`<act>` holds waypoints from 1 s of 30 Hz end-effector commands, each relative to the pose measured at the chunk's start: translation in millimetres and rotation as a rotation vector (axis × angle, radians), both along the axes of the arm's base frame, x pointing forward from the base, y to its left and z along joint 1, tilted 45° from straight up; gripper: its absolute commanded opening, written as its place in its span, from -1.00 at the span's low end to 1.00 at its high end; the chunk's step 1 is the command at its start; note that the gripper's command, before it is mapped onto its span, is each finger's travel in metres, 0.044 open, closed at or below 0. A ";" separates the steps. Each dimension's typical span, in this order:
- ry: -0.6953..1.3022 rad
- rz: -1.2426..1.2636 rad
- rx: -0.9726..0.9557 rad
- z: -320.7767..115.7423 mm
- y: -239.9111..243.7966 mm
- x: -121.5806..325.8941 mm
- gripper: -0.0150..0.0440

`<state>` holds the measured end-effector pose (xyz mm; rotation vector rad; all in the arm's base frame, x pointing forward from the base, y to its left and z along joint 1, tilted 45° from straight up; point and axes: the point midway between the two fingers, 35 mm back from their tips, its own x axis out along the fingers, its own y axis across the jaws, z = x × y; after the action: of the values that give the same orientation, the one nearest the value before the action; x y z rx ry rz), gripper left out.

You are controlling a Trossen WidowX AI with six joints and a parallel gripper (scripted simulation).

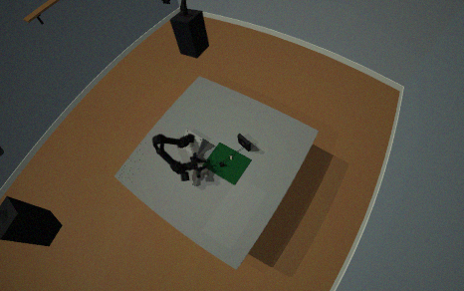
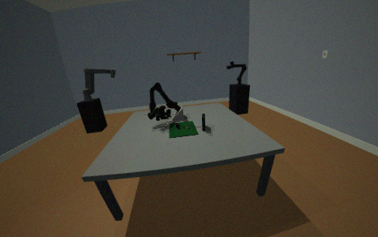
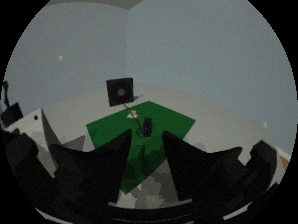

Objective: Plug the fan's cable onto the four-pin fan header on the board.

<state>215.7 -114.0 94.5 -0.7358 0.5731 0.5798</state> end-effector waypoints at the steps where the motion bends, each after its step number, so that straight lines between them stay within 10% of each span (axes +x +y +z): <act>1: 0.061 -0.013 0.014 -0.2 2.5 0.4 0.43; 8: 0.224 -0.050 0.052 -10.3 10.4 1.8 1.00; 30: 0.680 -0.221 -0.002 -29.3 29.1 -1.3 1.00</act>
<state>214.3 -85.6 66.9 -0.4668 1.1855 0.6376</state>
